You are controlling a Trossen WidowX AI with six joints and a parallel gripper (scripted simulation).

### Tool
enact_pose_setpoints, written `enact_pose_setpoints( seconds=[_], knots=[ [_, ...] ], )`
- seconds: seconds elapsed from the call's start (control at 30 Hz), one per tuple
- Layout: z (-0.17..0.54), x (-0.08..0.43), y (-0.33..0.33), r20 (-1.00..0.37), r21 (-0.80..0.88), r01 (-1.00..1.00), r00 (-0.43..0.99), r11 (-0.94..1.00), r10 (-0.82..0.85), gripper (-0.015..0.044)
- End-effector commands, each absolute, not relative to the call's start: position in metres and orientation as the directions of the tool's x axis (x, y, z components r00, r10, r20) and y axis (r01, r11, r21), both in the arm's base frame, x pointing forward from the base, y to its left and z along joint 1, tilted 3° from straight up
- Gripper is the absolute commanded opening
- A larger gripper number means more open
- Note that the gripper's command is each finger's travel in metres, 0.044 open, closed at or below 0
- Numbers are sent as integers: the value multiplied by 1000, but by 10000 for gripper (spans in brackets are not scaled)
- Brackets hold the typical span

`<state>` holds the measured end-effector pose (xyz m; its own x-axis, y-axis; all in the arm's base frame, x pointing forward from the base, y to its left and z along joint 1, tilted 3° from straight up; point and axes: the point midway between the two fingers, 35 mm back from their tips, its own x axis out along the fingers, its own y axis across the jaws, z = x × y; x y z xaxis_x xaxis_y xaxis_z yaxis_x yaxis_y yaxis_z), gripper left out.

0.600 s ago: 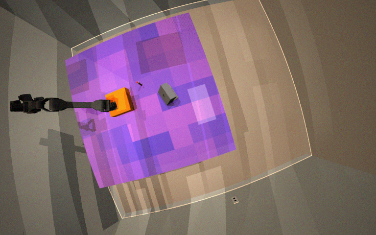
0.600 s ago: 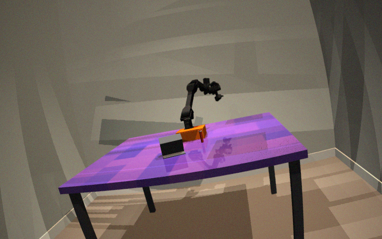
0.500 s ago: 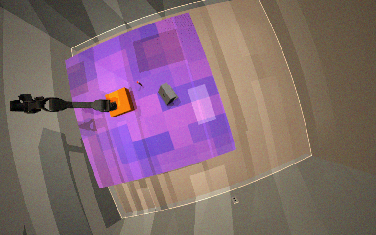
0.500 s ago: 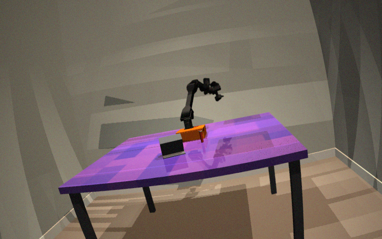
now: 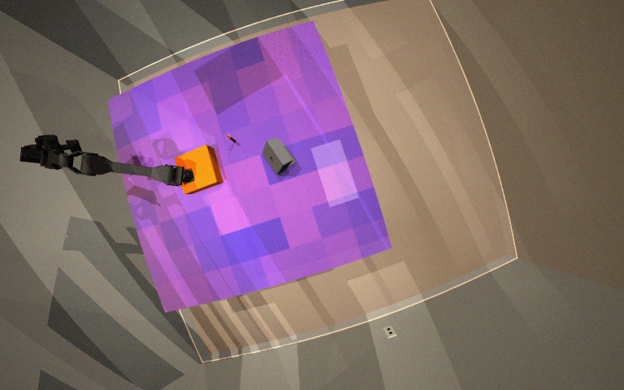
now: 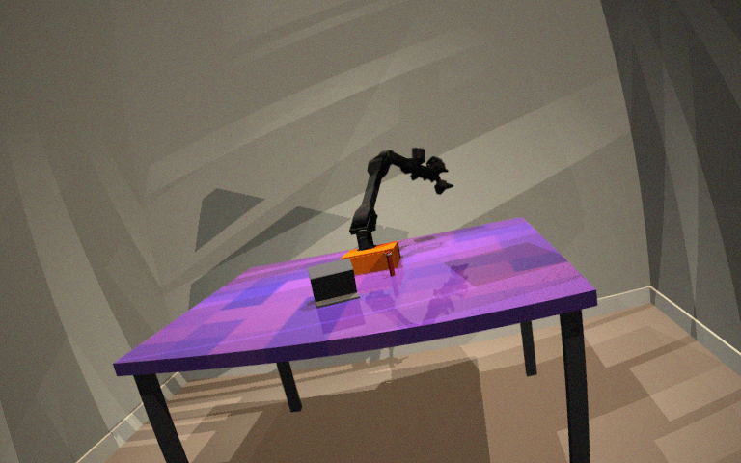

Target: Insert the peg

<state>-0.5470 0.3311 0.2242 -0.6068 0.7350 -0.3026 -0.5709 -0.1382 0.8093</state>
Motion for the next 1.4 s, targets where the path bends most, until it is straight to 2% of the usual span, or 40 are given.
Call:
enact_pose_setpoints(
  seconds=[0.0,0.7,1.37],
  knots=[
    [220,-531,347,-326,783,-608,-579,-130,747,440],
    [196,-410,450,-452,627,-779,-370,-6,812,440],
    [172,-279,510,-566,465,-874,-167,145,807,440]
  ],
)
